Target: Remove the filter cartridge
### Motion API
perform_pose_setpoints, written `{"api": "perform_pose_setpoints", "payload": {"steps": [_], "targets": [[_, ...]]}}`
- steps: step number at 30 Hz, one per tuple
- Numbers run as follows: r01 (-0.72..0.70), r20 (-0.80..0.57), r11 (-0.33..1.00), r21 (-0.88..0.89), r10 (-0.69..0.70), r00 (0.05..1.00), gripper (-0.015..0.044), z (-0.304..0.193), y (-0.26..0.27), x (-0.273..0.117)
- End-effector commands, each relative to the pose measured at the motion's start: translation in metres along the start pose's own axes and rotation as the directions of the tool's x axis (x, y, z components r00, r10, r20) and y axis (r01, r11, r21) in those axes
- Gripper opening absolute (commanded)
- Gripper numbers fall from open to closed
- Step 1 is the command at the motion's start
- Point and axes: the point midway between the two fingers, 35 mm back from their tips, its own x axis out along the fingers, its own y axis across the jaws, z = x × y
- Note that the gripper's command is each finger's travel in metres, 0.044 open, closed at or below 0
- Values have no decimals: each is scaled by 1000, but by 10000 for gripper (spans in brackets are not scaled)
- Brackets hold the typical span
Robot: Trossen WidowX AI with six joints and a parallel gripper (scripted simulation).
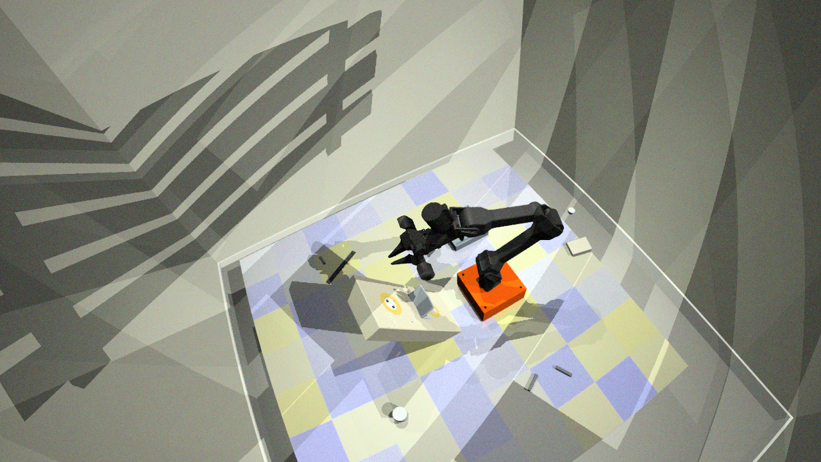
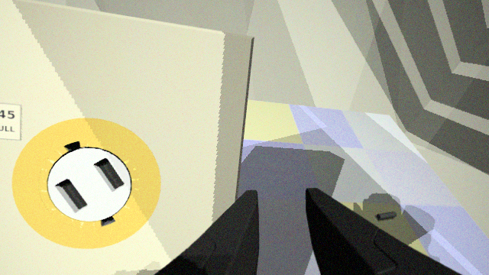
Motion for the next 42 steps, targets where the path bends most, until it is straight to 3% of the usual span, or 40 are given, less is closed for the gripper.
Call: {"api": "perform_pose_setpoints", "payload": {"steps": [1,6,42], "targets": [[-155,-83,970,-187,141,987,89,2,43,1],[-309,-171,877,-367,263,950,89,1,85,-6],[-307,-168,878,-368,262,950,89,-5,97,36]]}}
